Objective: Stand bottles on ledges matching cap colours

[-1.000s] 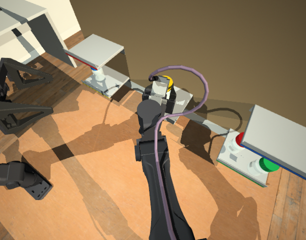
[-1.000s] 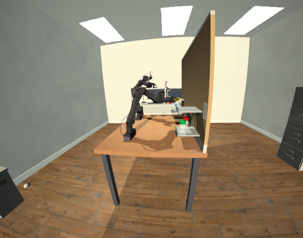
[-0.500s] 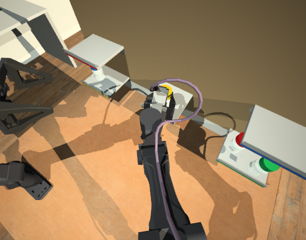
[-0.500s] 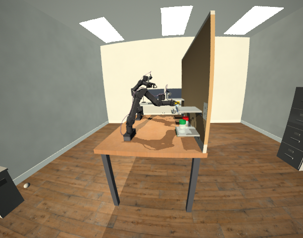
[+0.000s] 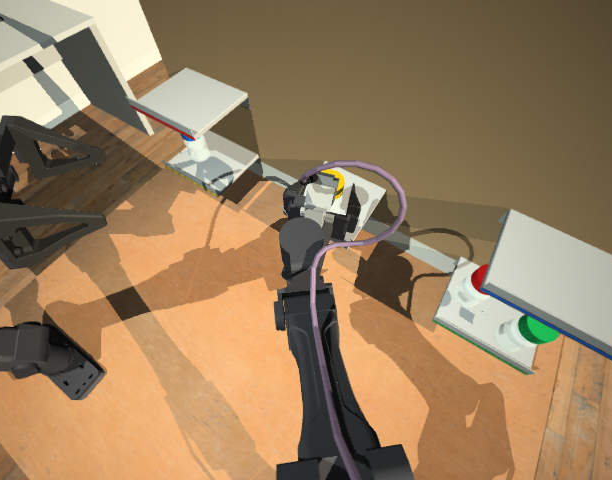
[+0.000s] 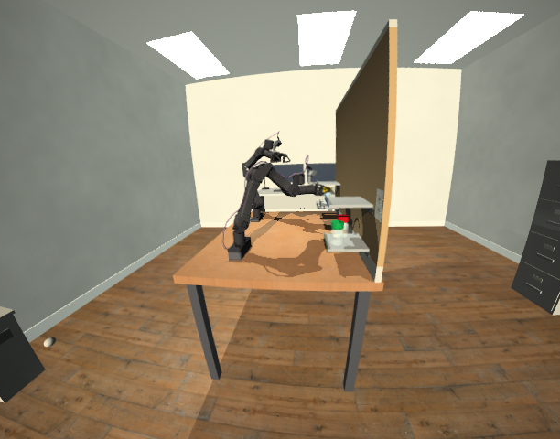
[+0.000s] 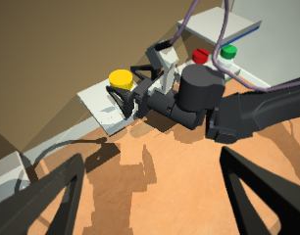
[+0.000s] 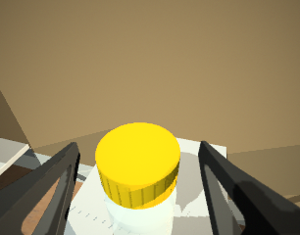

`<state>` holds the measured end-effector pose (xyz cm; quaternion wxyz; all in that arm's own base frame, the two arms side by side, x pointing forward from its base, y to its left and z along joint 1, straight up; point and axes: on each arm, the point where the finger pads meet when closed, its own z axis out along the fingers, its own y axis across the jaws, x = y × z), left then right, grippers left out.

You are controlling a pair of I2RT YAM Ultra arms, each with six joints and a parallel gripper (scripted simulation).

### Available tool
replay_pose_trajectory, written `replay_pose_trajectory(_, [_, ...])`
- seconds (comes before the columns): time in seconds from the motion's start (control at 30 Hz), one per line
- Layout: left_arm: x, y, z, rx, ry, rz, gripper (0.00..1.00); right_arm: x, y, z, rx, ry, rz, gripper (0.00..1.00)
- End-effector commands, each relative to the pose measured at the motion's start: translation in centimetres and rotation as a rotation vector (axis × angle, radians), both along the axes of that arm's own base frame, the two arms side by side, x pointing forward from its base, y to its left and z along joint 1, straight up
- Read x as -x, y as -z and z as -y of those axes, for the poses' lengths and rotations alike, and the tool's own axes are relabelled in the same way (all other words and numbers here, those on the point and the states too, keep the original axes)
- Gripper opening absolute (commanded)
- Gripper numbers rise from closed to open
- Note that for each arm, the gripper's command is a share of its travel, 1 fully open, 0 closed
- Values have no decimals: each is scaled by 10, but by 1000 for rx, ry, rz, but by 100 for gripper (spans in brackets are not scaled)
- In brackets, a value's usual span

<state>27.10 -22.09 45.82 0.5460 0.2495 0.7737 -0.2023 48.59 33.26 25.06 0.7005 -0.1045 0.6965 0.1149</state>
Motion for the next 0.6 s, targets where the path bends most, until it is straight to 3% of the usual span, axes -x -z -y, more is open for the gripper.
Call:
replay_pose_trajectory(0.0, [3,-4,-2,3,-3,2,100,11,-18,3,-21,-9,38,89])
replay_pose_trajectory(0.43, [3,-4,-2,3,-3,2,100,34,-17,8,-17,-1,38,89])
replay_pose_trajectory(0.57, [3,-4,-2,3,-3,2,100,67,-16,19,-18,-1,37,89])
